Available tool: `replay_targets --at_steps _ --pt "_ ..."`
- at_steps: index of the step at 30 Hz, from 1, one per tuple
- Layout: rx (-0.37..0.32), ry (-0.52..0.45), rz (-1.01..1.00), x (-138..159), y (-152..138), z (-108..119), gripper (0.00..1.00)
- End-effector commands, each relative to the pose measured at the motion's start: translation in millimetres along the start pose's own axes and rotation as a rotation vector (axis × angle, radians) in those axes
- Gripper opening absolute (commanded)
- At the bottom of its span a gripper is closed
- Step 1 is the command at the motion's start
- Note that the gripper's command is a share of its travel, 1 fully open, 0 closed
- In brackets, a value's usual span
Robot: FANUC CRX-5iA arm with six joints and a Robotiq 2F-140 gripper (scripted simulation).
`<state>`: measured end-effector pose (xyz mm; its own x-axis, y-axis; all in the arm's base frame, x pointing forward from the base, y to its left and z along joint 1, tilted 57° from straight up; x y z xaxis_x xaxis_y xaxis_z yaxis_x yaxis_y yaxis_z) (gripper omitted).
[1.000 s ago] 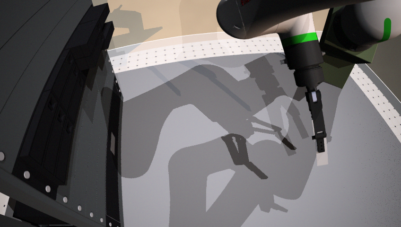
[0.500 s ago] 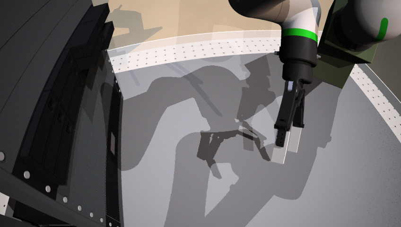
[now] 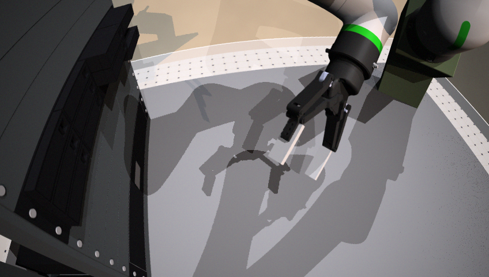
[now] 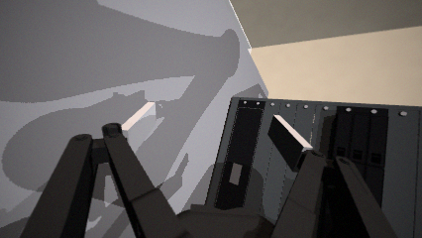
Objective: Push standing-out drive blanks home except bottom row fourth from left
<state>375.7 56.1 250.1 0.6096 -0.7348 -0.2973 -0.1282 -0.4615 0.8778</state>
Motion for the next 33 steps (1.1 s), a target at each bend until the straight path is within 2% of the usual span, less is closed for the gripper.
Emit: replay_targets --at_steps 1,14,16,28,33 --pt "0.037 -0.045 -0.007 13 9 2 1.00" --pt "0.246 -0.264 -0.026 78 62 26 1.00" --pt "0.246 -0.264 -0.026 78 62 26 1.00" --pt "0.399 -0.418 -0.018 122 99 59 1.00" --pt "0.430 -0.450 -0.014 130 107 67 1.00"
Point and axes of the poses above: the point where the finger pads meet when closed, its own z axis back along the fingers, its own y axis across the jaws, x = y × z, the point moved 4 cm from there along z, back along the fingers, and after that the axes turned 3 degrees about z, right-handed, at the moved point
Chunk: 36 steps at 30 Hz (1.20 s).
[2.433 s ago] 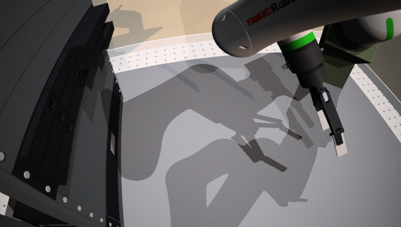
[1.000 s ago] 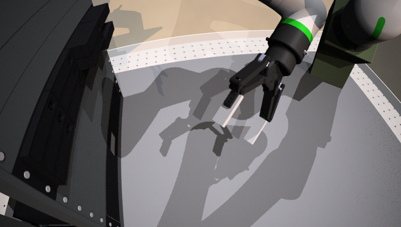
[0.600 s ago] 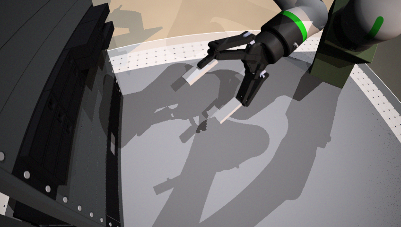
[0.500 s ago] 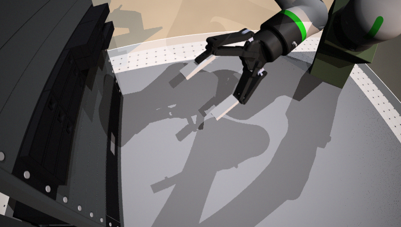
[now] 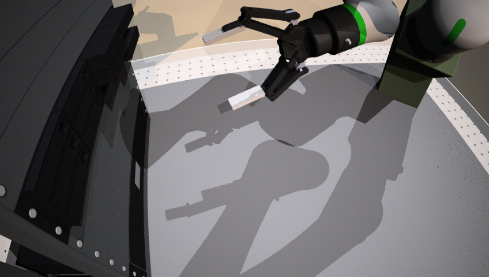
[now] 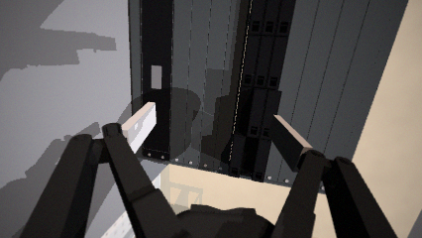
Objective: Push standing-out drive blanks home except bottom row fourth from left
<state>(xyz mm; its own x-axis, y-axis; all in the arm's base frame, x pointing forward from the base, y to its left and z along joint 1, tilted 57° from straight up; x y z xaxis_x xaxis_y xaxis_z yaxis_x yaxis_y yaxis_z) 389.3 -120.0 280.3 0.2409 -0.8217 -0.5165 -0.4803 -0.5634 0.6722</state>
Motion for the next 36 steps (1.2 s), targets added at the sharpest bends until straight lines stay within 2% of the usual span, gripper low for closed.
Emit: replay_targets --at_steps 1,15,36 --pt "0.014 -0.015 0.002 5 4 1 1.00" --pt "0.128 -0.117 0.019 40 38 7 1.00" --pt "0.195 -0.176 0.033 60 59 14 1.00"
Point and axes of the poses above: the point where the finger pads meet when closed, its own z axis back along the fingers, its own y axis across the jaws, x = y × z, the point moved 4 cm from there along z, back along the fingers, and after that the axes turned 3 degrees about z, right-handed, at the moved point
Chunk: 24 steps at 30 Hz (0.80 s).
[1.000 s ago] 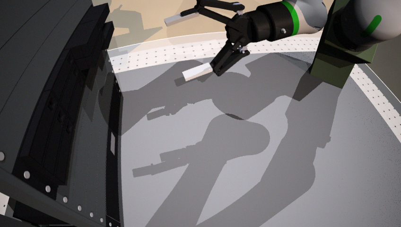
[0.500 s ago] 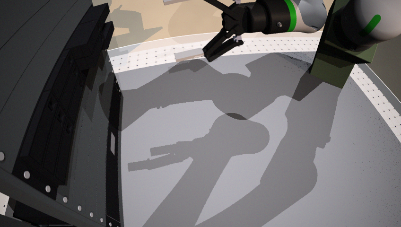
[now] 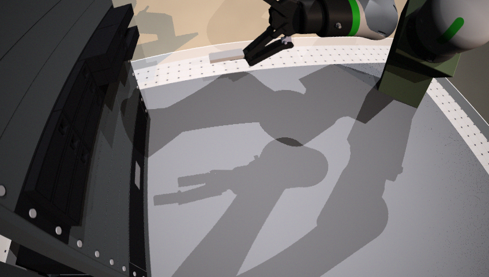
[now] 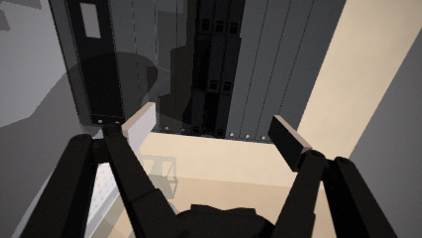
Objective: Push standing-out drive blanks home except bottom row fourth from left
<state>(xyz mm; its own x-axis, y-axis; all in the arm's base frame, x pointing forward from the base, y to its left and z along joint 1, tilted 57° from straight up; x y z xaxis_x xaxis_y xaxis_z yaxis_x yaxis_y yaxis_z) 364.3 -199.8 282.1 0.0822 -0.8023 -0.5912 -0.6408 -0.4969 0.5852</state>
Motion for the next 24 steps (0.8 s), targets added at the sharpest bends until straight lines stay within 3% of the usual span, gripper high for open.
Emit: replay_targets --at_steps 1,24 --pt "0.005 -0.004 0.001 1.5 1.5 0.1 1.00" --pt "0.017 -0.015 0.004 5.4 5.4 0.2 1.00"
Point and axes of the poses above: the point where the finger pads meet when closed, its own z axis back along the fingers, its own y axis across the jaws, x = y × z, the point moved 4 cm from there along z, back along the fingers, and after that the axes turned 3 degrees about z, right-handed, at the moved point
